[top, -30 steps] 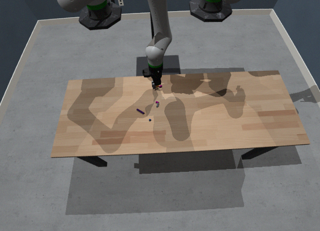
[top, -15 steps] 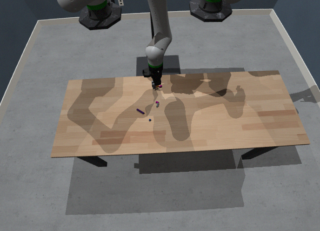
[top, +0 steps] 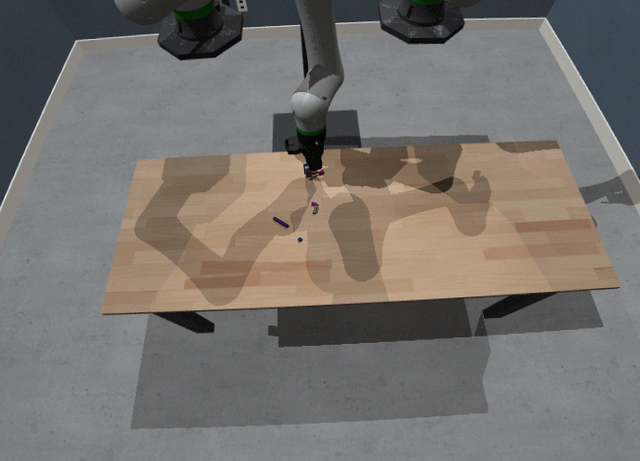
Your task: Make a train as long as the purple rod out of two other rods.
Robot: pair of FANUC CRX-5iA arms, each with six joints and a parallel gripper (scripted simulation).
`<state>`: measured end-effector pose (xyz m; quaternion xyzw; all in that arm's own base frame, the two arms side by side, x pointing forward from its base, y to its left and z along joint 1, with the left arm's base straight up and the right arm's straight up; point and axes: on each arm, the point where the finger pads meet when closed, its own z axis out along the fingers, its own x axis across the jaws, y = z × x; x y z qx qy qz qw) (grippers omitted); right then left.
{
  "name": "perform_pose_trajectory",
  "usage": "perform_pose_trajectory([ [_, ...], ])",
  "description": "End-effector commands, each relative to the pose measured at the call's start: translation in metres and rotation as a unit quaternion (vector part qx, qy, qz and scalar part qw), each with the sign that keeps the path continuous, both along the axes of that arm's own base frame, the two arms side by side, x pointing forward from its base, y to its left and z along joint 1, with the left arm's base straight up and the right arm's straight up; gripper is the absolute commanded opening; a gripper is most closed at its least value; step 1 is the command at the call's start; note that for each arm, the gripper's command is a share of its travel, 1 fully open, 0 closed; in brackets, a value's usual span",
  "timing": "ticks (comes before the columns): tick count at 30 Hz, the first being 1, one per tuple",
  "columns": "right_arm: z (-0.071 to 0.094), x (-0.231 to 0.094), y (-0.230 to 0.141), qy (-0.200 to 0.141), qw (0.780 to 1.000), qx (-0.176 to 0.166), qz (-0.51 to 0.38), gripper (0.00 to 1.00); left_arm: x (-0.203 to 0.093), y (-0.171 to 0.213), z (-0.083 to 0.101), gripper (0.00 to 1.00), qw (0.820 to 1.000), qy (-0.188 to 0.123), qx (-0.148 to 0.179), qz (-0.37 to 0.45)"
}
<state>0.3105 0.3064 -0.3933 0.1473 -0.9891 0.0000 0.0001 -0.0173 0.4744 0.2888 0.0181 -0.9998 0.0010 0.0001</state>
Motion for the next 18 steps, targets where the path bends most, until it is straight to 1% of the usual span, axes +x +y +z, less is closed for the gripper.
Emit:
perform_pose_trajectory([
  [1, -0.0003, 0.0005, 0.0006, 0.0, 1.0, 0.001, 0.0, 0.24, 0.0001, 0.0003, 0.0009, 1.0, 1.0, 0.0, 0.001, 0.0],
  [12, -0.0084, 0.0004, 0.0006, 0.0, 1.0, 0.001, 0.0, 0.24, 0.0001, 0.0003, 0.0009, 1.0, 1.0, 0.0, 0.001, 0.0],
  [18, -0.0099, 0.0004, 0.0006, 0.0, 1.0, 0.001, 0.0, 0.24, 0.0001, 0.0003, 0.0009, 1.0, 1.0, 0.0, 0.001, 0.0],
])
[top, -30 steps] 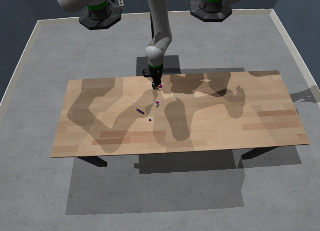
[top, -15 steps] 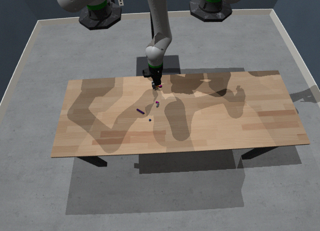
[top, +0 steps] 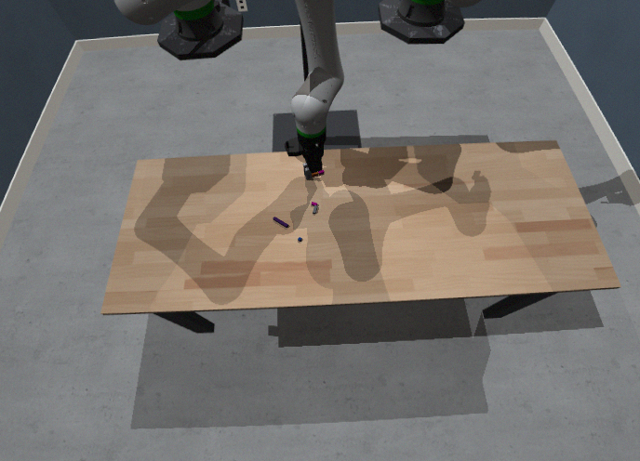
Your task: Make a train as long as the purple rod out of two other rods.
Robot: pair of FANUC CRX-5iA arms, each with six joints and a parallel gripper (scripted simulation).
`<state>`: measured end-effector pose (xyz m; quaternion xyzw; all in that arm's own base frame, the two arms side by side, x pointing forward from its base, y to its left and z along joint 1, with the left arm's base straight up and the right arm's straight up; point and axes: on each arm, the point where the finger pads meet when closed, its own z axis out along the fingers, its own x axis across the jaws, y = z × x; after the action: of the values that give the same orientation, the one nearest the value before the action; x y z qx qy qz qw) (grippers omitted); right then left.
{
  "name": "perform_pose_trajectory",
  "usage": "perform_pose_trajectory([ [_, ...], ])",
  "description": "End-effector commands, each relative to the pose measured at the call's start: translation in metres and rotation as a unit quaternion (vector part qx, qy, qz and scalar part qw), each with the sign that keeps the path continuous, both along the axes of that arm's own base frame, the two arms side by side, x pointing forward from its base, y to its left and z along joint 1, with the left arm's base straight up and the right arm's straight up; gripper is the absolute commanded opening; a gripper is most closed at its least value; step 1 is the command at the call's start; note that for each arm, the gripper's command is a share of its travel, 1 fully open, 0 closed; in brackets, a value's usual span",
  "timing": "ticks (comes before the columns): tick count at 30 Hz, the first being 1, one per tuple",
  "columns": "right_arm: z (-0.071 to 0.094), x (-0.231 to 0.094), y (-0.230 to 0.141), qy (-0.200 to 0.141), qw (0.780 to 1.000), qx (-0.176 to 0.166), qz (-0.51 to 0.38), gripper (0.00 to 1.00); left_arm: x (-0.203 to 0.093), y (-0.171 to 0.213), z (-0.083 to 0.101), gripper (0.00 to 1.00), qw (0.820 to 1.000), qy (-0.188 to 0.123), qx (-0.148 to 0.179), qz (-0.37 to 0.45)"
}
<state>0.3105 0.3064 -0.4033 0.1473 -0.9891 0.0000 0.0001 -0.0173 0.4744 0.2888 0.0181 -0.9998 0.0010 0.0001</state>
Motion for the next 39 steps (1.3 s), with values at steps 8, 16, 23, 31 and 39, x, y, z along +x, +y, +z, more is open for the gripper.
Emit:
perform_pose_trajectory([
  [8, 0.0, 0.0005, 0.0007, 0.0, 1.0, 0.001, 0.0, 0.24, 0.0001, 0.0003, 0.0009, 1.0, 1.0, 0.0, 0.001, 0.0],
  [16, 0.0, 0.0005, 0.0007, 0.0, 1.0, 0.001, 0.0, 0.24, 0.0001, 0.0003, 0.0009, 1.0, 1.0, 0.0, 0.001, 0.0],
  [23, 0.0, 0.0005, 0.0007, 0.0, 1.0, 0.001, 0.0, 0.24, 0.0001, 0.0003, 0.0009, 1.0, 1.0, 0.0, 0.001, 0.0],
  [31, 0.0, 0.0005, 0.0007, 0.0, 1.0, 0.001, 0.0, 0.24, 0.0001, 0.0003, 0.0009, 1.0, 1.0, 0.0, 0.001, 0.0],
  [39, 0.0, 0.0005, 0.0007, 0.0, 1.0, 0.001, 0.0, 0.3, 0.0001, 0.0003, 0.0009, 1.0, 1.0, 0.0, 0.001, 0.0],
])
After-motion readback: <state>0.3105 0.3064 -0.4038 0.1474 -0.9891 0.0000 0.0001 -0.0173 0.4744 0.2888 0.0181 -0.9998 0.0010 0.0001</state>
